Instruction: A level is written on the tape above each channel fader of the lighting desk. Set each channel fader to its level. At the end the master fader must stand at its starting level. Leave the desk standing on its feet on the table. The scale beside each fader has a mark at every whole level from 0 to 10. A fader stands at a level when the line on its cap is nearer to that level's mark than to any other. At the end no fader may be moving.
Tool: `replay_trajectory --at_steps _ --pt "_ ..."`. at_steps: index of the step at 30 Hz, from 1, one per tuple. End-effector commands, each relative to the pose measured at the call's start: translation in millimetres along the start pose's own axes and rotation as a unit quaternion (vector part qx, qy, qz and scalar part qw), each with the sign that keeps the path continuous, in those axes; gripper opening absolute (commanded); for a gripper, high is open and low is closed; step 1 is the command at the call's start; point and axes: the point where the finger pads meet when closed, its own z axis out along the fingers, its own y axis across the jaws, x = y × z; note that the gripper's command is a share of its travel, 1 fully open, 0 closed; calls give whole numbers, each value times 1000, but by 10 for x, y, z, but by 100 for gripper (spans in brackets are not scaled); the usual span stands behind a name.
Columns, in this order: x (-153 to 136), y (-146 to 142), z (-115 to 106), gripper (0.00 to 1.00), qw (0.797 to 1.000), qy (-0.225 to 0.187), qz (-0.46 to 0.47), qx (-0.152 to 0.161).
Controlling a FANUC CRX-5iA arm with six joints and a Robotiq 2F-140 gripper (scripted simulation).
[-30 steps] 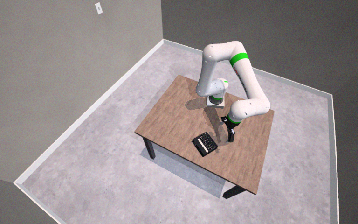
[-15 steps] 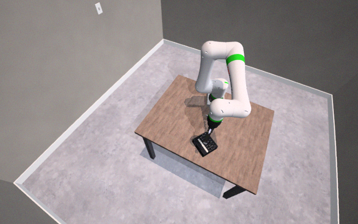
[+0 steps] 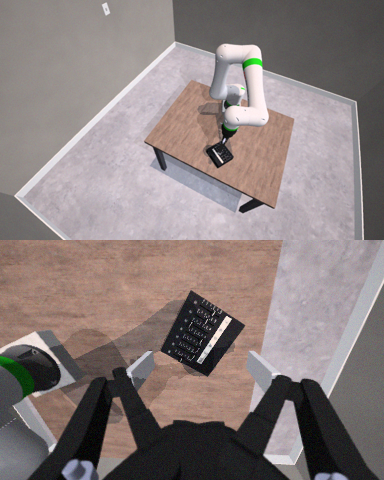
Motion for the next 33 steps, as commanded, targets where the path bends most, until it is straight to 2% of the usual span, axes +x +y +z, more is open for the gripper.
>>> replay_trajectory --at_steps 1,7,13,17,22,24,25,28,33 --pt "1 1 -1 100 1000 0 -3 0" --pt "3 -3 4 100 1000 0 -23 0" --pt "15 -20 26 100 994 0 -108 2" --pt "28 -39 52 100 978 0 -208 4" --pt "51 -74 96 100 942 -1 -334 6" --pt "51 -74 96 100 942 -1 -334 6" --pt "56 -83 107 100 917 0 -398 7" --pt "73 -110 140 100 891 -3 -454 8" --pt "103 -161 203 100 832 -6 -555 10"
